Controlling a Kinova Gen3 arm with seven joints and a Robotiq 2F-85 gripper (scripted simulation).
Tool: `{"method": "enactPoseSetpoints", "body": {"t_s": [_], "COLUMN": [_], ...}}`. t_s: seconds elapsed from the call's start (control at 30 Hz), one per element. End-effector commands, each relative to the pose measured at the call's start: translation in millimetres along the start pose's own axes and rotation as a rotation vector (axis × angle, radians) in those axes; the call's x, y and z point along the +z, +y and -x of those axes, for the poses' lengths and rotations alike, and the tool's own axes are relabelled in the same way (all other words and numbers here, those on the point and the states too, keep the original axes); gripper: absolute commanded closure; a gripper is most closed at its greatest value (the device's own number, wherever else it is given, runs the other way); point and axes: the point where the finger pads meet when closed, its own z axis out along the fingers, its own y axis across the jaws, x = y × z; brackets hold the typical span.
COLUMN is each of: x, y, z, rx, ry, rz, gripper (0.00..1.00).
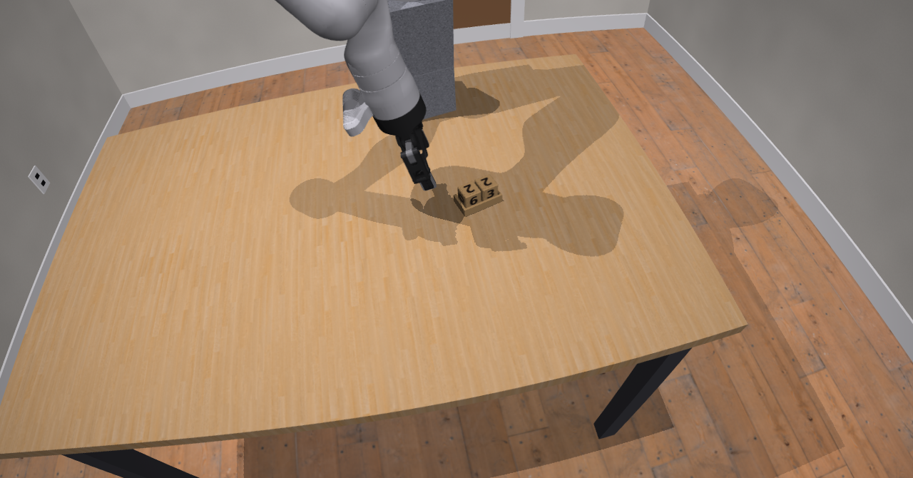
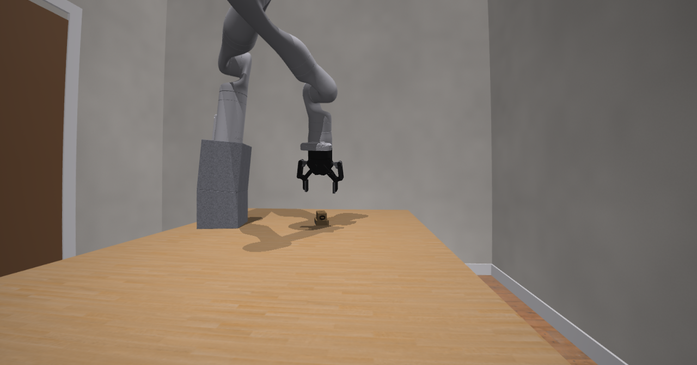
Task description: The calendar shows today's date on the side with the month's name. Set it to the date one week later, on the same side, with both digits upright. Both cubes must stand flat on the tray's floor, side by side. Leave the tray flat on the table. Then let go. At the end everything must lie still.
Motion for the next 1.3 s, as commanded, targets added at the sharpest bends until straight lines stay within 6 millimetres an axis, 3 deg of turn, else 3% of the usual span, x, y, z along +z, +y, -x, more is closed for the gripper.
{"method": "enactPoseSetpoints", "body": {"t_s": [0.0,1.27], "x": [-0.1,-4.0], "y": [-0.3,2.2], "z": [1.5,24.8], "rx": [-0.005,-0.090], "ry": [0.001,0.068], "rz": [0.000,0.009], "gripper": [0.00,0.00]}}
